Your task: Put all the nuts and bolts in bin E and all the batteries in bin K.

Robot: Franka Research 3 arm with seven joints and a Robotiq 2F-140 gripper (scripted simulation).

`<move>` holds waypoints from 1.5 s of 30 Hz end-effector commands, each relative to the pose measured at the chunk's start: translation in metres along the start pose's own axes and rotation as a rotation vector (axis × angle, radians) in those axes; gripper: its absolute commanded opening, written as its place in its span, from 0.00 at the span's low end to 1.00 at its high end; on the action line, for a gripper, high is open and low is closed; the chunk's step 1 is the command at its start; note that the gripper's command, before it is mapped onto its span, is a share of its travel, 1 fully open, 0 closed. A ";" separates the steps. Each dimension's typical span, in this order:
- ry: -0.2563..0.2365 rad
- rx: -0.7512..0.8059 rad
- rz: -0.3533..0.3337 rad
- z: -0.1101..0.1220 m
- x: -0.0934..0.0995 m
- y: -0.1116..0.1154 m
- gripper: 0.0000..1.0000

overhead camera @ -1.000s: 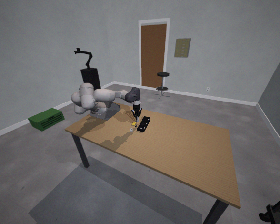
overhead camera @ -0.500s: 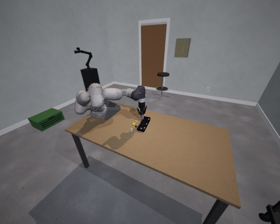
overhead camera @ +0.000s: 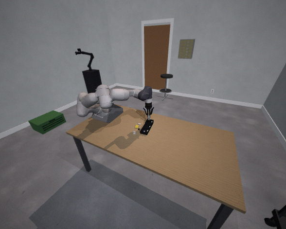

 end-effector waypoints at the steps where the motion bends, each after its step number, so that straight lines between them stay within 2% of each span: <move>1: -0.008 -0.157 -0.003 0.000 0.000 0.001 0.03; 23: -0.026 -0.502 -0.009 0.000 0.000 -0.002 0.03; 45: -0.026 -0.506 -0.009 0.001 0.000 -0.001 0.03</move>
Point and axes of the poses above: the point where the finger pads meet when closed, its own x axis back along the fingers, its own z axis across the jaws, y = z × x, the point moved 5 cm from there along x, back along the fingers, and after that the axes turned 7 degrees about x, right-handed, at the moved point
